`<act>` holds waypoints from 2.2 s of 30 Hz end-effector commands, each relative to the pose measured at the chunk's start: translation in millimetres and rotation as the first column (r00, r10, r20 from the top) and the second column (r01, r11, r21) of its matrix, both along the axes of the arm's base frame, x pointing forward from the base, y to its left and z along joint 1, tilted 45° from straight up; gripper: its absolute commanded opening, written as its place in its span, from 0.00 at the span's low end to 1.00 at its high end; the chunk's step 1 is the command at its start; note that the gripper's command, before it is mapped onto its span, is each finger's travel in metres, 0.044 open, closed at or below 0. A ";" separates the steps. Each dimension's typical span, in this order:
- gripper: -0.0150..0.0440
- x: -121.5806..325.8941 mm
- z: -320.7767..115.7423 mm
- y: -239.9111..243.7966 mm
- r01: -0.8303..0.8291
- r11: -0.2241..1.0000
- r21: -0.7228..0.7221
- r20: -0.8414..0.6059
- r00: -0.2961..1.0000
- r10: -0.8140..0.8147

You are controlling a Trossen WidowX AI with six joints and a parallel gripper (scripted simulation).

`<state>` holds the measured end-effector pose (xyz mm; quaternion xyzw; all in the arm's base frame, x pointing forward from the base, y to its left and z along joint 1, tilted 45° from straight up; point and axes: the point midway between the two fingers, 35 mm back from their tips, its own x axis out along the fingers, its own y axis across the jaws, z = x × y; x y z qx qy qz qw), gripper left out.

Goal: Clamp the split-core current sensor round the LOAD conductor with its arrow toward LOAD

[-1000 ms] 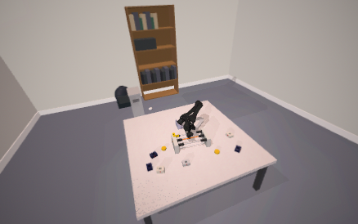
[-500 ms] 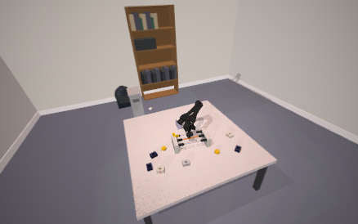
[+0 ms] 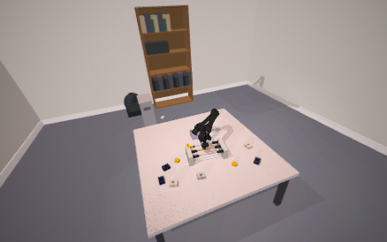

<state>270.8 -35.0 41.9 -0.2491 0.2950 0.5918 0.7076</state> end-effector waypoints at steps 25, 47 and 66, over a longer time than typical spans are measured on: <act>0.25 0.0 0.1 -0.2 -0.001 1.000 -0.001 0.001 1.000 0.001; 0.25 0.0 0.4 -0.6 0.007 1.000 -0.001 0.006 1.000 -0.007; 0.25 -1.0 7.5 -8.9 0.127 0.992 -0.014 0.122 0.985 -0.124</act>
